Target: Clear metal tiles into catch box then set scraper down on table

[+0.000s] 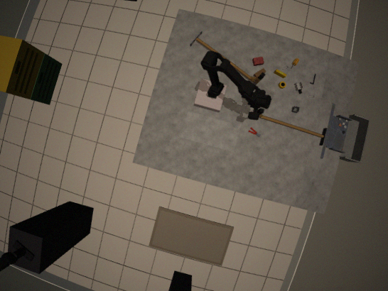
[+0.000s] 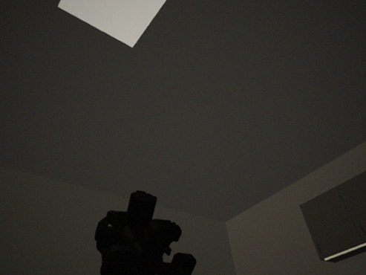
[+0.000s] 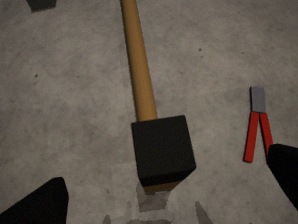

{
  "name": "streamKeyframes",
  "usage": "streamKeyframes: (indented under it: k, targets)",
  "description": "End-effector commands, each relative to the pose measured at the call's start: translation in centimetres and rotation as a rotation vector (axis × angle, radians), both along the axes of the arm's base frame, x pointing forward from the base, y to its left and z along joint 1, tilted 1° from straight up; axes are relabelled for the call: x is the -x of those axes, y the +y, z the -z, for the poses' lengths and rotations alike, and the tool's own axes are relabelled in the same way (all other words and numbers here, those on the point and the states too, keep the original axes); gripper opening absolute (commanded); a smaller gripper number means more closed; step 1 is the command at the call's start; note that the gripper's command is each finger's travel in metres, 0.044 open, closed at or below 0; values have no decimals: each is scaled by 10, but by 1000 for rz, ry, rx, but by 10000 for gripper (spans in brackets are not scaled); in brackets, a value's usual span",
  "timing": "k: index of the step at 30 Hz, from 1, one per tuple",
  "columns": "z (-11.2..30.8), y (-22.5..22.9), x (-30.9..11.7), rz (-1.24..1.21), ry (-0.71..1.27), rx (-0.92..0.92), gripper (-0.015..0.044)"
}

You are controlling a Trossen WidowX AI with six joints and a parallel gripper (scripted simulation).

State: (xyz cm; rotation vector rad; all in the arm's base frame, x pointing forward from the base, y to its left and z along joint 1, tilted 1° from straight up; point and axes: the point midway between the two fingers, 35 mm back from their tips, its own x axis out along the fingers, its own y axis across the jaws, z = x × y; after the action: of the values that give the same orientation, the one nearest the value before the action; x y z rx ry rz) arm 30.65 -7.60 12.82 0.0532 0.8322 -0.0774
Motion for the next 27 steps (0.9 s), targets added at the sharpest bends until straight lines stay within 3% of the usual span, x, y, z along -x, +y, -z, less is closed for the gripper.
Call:
streamKeyframes:
  k: [1,27]
  targets:
    - [-23,-3,-2,2,-65,-4,440]
    - [-190,-4,34,-23,-532,13,440]
